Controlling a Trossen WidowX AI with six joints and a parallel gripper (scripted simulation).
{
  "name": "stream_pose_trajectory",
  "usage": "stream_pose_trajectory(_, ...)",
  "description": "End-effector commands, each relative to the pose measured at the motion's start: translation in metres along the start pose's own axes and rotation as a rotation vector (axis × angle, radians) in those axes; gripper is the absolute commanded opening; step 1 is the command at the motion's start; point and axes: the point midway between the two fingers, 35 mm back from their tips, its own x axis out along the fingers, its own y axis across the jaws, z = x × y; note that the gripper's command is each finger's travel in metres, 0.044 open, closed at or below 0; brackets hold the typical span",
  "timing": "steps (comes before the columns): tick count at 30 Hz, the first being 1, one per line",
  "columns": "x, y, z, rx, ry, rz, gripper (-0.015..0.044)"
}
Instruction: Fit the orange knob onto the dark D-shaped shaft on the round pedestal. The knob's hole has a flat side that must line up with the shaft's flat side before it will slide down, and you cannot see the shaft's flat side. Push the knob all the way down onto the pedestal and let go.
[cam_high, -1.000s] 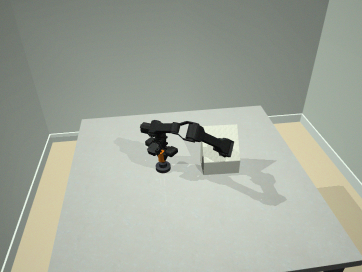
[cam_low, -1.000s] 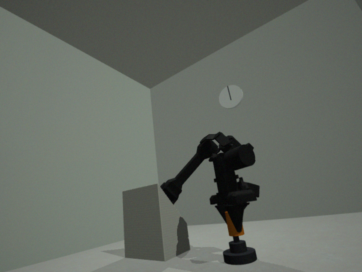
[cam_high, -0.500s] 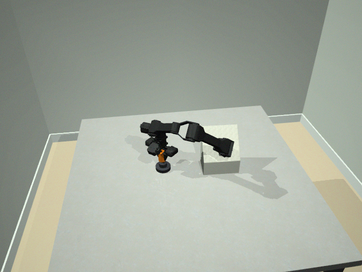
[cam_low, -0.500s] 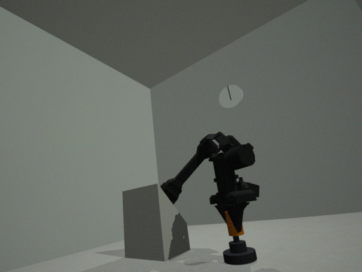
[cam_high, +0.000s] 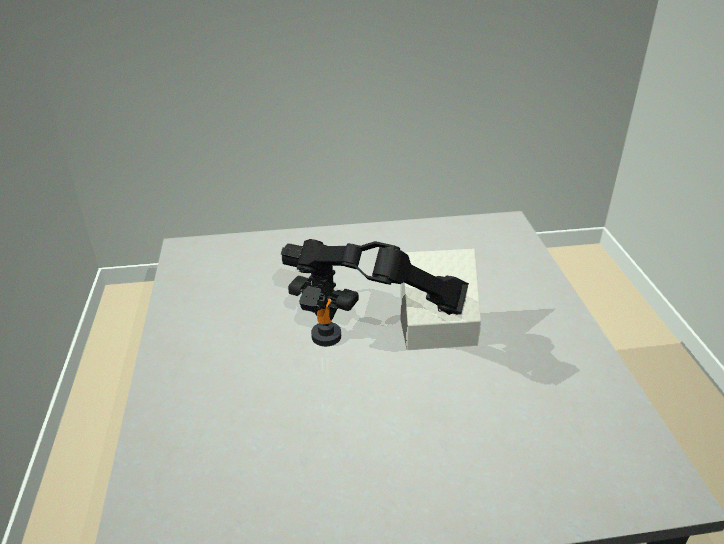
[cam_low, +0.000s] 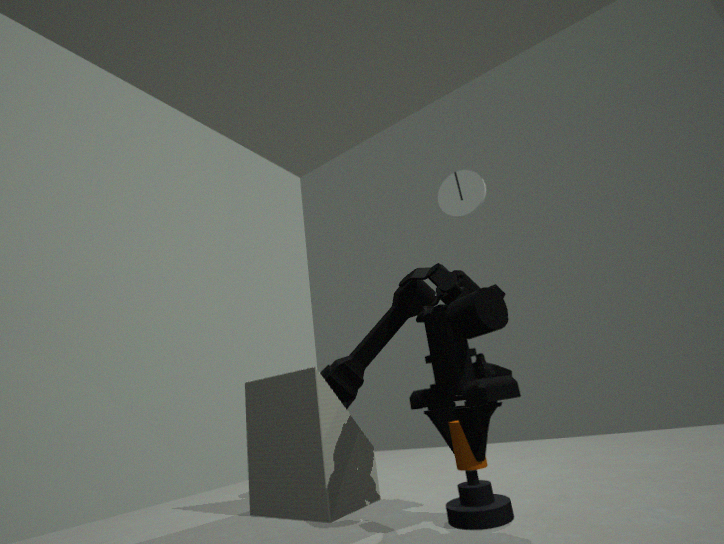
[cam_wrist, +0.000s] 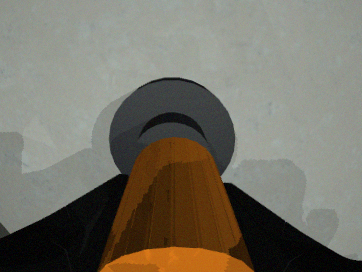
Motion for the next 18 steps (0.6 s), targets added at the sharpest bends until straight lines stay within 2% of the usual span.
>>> stream_pose_trajectory(1, 0.0016, 0.0026, -0.0025, -0.006, -0.003, 0.001, 0.0)
stream_pose_trajectory(18, 0.0032, 0.0021, -0.0019, -0.006, -0.003, 0.001, 0.0)
